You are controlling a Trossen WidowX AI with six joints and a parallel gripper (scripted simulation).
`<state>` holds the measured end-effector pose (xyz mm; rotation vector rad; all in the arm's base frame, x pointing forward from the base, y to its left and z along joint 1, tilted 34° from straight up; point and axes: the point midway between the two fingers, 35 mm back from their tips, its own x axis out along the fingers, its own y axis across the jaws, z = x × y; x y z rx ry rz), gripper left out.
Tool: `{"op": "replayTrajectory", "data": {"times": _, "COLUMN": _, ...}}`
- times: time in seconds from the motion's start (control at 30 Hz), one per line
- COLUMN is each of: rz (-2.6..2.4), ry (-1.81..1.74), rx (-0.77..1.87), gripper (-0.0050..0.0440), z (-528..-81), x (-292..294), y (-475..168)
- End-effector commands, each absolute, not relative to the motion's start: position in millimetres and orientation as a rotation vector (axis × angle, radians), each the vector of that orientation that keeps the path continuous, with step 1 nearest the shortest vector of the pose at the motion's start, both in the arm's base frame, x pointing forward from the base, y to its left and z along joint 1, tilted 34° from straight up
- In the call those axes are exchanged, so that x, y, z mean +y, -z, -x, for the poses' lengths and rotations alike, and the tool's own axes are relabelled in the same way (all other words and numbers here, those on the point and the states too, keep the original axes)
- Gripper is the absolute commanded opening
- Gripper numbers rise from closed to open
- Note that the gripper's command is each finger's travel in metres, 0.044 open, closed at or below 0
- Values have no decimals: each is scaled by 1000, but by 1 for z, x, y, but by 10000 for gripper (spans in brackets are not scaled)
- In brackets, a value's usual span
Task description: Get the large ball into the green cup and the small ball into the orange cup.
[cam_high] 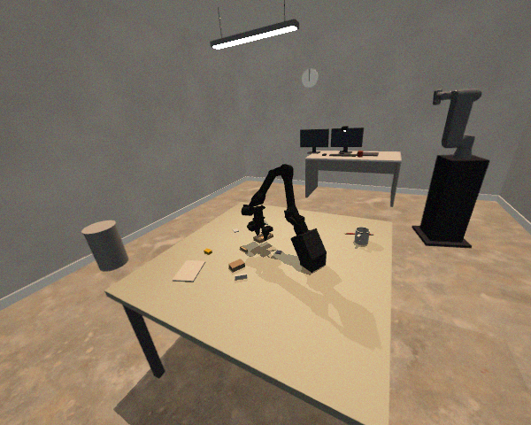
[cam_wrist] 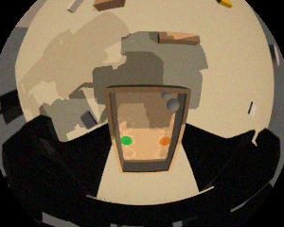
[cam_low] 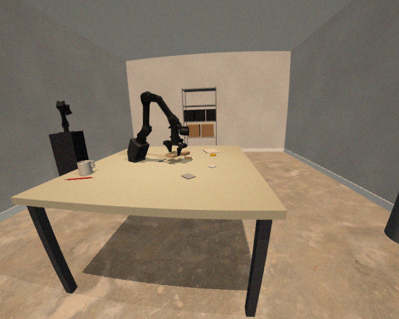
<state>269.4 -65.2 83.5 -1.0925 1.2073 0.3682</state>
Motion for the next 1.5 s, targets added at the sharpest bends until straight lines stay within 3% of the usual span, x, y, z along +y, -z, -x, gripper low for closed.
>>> {"op": "replayTrajectory", "data": {"times": 0.0, "rz": 1068, "ry": -404, "rx": 1232, "gripper": 0, "z": -272, "x": -66, "y": -85}}
{"op": "replayTrajectory", "data": {"times": 0.7, "rz": 977, "ry": -517, "rx": 1312, "gripper": 0, "z": -275, "x": -68, "y": -86}}
{"op": "replayTrajectory", "data": {"times": 1.47, "rz": 1065, "ry": -403, "rx": 1251, "gripper": 0, "z": -272, "x": -66, "y": -85}}
